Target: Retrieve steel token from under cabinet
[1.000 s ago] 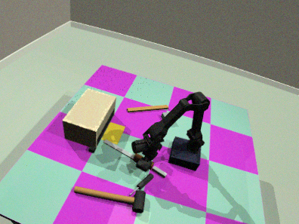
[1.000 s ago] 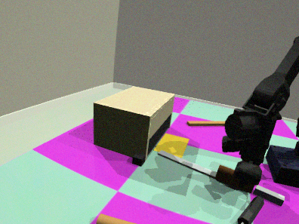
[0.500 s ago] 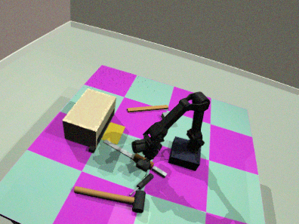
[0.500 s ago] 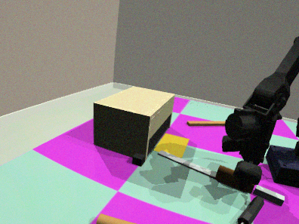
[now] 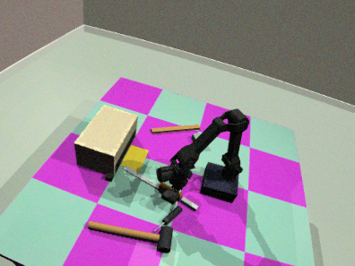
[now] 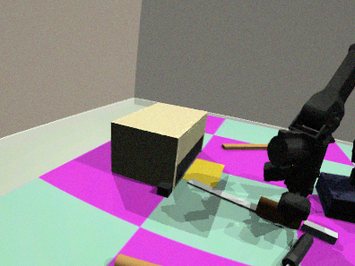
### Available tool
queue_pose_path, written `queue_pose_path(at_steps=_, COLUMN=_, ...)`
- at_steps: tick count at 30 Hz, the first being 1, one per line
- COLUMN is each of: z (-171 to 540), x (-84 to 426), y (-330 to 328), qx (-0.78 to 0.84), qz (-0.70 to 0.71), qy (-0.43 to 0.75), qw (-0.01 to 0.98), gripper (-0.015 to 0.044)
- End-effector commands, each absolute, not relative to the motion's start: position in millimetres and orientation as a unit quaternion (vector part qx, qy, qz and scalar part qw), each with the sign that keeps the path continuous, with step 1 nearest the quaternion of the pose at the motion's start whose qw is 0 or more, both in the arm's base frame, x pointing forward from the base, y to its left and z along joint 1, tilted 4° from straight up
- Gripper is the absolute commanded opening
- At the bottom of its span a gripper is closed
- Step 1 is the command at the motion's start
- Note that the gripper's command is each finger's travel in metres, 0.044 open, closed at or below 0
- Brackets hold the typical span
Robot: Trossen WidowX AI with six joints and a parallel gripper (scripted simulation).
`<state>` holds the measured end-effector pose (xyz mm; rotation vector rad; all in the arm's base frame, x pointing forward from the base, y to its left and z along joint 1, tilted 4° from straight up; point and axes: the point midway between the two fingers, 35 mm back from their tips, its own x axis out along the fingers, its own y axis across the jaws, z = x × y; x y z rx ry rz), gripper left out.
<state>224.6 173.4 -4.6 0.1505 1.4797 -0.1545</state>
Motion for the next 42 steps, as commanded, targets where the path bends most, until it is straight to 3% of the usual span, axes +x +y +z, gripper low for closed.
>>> queue_pose_path(at_steps=1, z=-4.2, x=224.8, y=173.5, qx=0.069, qz=-0.07, qy=0.673, qw=0.733, gripper=0.0139)
queue_pose_path(at_steps=9, z=-4.2, x=224.8, y=173.5, qx=0.069, qz=-0.07, qy=0.673, qw=0.733, gripper=0.0085)
queue_pose_path(at_steps=13, z=-4.2, x=224.8, y=173.5, qx=0.069, qz=-0.07, qy=0.673, qw=0.733, gripper=0.0)
queue_pose_path(at_steps=42, z=-0.5, x=263.0, y=167.2, qx=0.066, qz=-0.069, qy=0.672, qw=0.734, gripper=0.0)
